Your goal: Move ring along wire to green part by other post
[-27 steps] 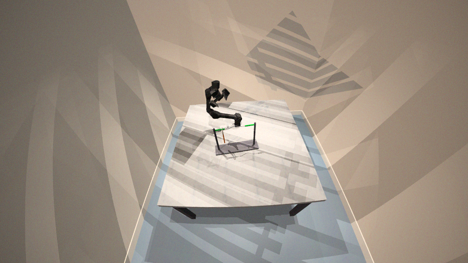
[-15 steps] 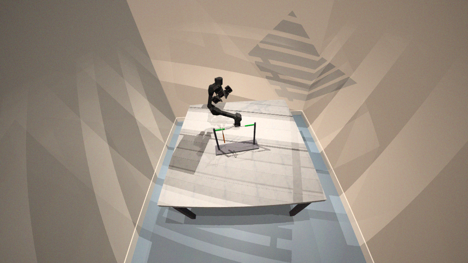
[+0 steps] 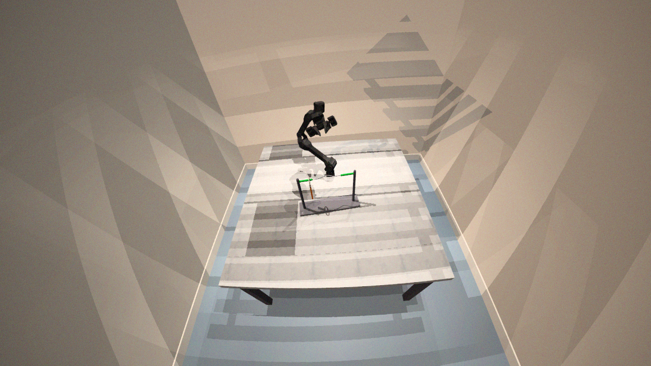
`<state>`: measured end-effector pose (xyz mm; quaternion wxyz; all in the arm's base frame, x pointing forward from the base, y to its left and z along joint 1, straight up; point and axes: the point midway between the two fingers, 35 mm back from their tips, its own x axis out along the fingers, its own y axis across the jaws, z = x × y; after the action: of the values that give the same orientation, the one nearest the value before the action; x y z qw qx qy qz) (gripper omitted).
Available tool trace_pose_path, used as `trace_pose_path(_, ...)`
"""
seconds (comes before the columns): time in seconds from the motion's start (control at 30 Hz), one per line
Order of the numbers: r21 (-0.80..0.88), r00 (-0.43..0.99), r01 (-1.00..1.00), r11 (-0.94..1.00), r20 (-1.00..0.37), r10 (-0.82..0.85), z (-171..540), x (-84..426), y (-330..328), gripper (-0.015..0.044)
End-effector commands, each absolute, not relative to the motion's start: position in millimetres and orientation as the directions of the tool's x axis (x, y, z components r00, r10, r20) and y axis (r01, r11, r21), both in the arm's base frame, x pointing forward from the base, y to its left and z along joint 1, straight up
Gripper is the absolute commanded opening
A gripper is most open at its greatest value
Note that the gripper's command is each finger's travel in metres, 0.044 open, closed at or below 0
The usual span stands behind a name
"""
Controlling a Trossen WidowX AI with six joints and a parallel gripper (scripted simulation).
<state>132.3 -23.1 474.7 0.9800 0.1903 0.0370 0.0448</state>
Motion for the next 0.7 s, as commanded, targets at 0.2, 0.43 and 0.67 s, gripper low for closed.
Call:
trace_pose_path(0.2,0.285,0.998,0.025,0.958,-0.061,-0.008,475,163,13,0.016)
trace_pose_path(0.43,0.226,0.995,0.098,0.969,-0.053,-0.088,471,196,21,0.016)
trace_pose_path(0.67,0.163,0.985,0.172,0.972,-0.041,-0.168,465,234,15,0.016)
